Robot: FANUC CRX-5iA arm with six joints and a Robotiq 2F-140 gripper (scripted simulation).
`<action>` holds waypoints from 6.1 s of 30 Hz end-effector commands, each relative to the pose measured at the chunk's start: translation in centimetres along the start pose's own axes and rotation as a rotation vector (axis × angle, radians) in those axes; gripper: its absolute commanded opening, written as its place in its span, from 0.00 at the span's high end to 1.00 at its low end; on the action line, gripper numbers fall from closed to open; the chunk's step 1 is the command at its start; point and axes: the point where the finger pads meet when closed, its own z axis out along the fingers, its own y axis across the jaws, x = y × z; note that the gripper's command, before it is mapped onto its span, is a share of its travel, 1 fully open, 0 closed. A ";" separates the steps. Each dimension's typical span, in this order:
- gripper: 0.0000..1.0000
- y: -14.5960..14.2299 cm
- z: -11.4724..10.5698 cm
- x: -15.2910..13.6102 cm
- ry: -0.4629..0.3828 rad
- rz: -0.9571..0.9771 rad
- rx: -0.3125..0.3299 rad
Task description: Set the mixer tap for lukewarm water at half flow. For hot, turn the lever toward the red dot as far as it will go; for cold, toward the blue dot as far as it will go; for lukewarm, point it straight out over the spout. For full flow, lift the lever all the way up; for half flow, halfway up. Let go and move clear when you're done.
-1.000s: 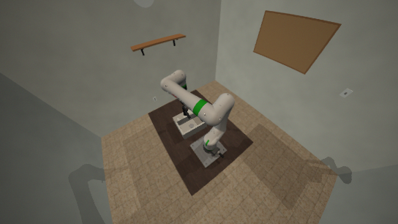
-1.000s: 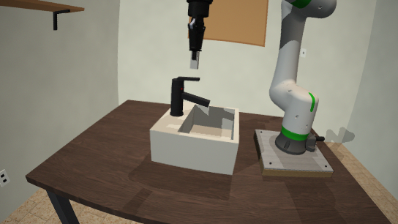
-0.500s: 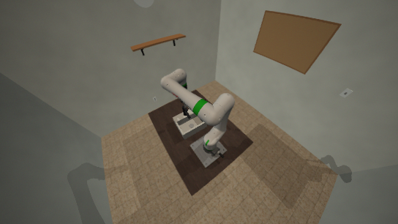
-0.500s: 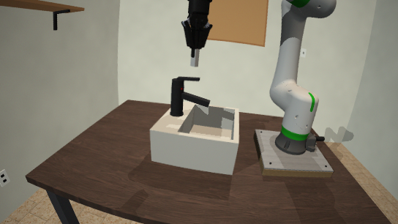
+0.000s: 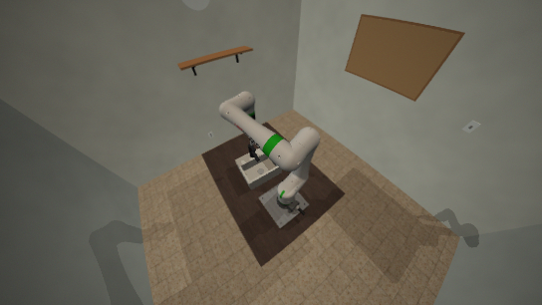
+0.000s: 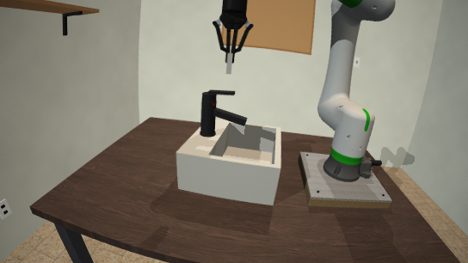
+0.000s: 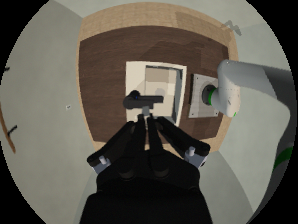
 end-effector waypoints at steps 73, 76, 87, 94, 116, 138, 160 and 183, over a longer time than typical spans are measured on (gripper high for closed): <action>0.61 0.0 -0.2 0.0 0.036 1.759 0.025; 0.61 0.0 0.2 0.0 0.036 1.759 0.025; 0.61 0.0 1.9 0.0 0.036 1.759 0.025; 0.61 0.0 2.7 0.1 0.036 1.759 0.025; 0.61 0.1 4.5 0.1 0.036 1.759 0.025; 0.61 0.1 4.6 0.1 0.036 1.759 0.025; 0.61 0.1 4.6 0.1 0.036 1.759 0.025; 0.61 0.1 5.8 0.1 0.036 1.759 0.025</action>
